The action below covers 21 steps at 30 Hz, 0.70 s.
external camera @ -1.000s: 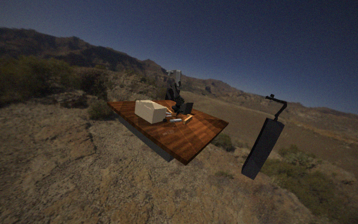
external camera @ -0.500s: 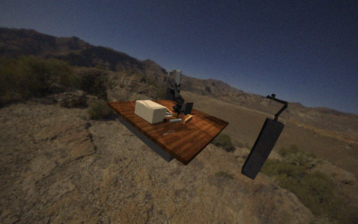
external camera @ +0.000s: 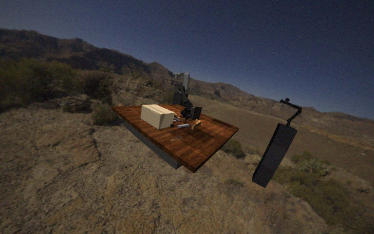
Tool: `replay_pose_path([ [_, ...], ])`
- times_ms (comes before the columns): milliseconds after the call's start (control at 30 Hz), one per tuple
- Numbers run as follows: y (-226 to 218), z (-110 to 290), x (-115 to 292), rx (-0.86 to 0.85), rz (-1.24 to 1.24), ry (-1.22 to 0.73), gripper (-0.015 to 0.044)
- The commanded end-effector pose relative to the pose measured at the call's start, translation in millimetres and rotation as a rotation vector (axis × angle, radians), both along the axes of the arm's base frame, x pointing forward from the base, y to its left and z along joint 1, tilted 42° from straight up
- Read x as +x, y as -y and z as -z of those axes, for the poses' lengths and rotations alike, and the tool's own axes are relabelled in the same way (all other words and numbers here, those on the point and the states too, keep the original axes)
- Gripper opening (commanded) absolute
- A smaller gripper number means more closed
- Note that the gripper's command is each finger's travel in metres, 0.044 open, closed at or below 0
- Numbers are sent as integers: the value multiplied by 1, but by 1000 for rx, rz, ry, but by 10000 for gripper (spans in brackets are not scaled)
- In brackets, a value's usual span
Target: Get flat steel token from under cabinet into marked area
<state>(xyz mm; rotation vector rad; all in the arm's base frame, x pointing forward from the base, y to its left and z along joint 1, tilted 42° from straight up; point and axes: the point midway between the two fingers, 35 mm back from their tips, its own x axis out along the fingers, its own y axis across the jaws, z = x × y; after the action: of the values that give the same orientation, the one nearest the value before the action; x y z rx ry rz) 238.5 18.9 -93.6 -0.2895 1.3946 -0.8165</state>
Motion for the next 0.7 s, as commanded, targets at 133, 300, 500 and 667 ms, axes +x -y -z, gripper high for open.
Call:
replay_pose_path([
  [133,-1,-1,1,-1,57,49,0],
  [300,-1,-1,1,-2,86,74,0],
  [500,-1,-1,1,-4,122,105,0],
  [667,-1,-2,1,-5,140,119,0],
])
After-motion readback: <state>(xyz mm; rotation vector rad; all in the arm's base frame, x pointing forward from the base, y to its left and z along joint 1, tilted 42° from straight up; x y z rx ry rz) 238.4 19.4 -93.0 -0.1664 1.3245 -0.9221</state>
